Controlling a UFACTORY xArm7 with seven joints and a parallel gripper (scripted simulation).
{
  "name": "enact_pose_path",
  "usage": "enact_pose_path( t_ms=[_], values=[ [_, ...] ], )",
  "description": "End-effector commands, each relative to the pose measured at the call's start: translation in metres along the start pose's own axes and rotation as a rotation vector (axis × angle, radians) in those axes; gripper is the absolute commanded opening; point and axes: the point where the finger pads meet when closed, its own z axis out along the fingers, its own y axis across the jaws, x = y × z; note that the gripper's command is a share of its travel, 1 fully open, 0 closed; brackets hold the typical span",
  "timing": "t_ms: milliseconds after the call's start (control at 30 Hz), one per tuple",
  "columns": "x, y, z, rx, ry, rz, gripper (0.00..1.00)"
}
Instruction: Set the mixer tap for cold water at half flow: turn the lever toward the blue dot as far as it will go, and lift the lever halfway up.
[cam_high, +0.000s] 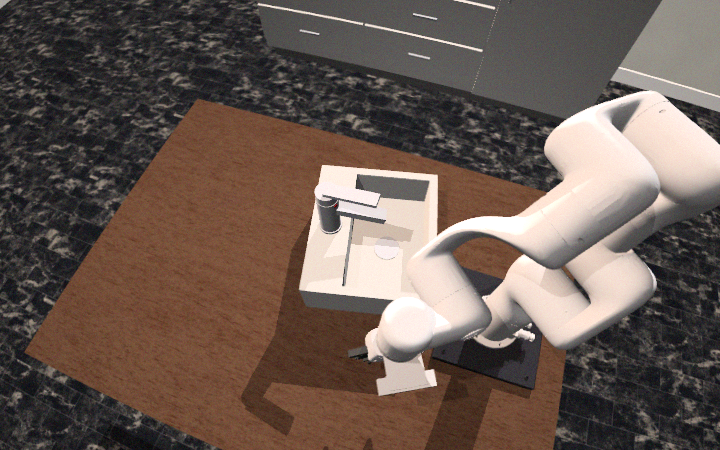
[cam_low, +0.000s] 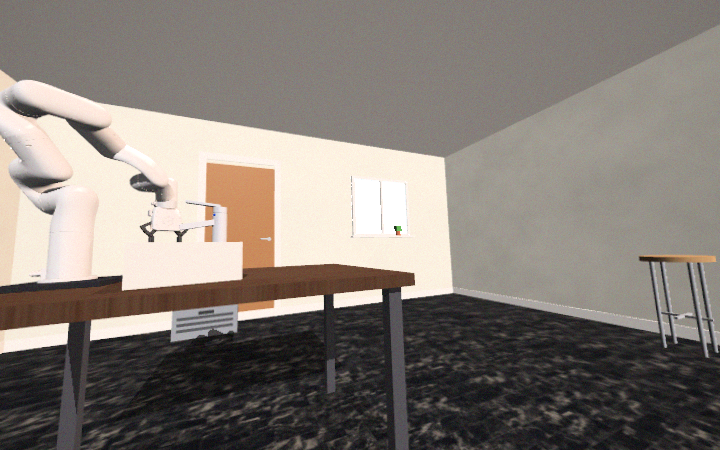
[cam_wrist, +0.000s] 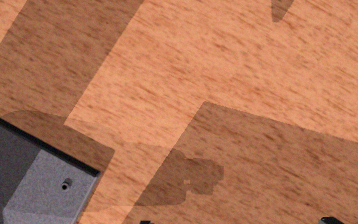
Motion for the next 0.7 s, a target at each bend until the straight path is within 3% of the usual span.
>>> enact_pose_path(
  t_ms=[0,667],
  values=[
    [0.0002,0.0013,-0.0012,-0.003,0.001,0.0,1.0],
    [-0.0013,0.0034,-0.0043,-0.005,0.001,-0.015,1.0]
  ],
)
